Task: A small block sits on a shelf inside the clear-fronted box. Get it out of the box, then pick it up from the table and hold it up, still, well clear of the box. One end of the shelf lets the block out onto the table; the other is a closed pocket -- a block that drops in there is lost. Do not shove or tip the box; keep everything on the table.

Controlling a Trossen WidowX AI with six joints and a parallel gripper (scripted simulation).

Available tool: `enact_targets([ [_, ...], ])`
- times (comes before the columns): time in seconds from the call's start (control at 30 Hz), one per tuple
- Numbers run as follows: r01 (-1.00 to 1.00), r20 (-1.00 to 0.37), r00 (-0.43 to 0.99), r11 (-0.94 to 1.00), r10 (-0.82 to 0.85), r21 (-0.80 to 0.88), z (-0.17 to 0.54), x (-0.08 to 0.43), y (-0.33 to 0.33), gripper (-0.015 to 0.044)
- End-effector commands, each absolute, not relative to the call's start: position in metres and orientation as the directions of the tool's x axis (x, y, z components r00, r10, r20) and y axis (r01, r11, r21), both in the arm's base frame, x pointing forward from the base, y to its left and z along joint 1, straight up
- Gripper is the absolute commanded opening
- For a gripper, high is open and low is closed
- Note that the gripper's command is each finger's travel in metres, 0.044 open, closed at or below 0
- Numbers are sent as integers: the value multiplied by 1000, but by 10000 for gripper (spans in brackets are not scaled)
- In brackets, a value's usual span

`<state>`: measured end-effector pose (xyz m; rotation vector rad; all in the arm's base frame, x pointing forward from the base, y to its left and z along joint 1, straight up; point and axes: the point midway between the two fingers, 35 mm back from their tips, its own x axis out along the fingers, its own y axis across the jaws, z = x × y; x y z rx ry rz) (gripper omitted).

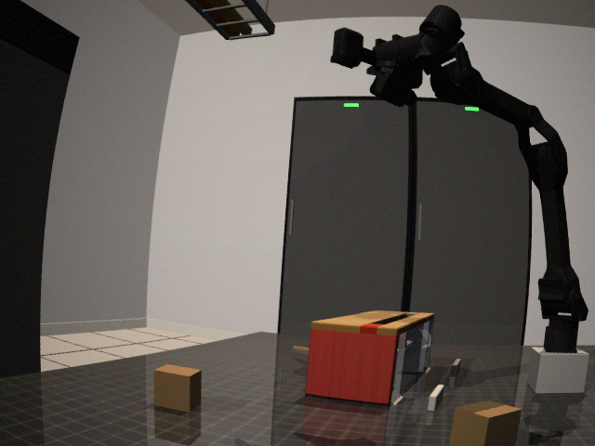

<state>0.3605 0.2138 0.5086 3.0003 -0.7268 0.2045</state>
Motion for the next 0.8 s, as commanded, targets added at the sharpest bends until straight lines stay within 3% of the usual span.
enact_targets([
  [0.0, -458, 141, 882, -888, -450, 31, 508, 362, 213, 400],
  [0.2, -372, 130, 925, -778, -358, 506, 472, 418, 197, 400],
  [0.4, -94, -48, 963, -499, -264, 861, 404, 467, 161, 400],
  [0.57, 236, -294, 931, -259, -214, 937, 333, 485, 119, 400],
  [0.77, 552, -552, 819, -50, -157, 832, 264, 475, 76, 400],
])
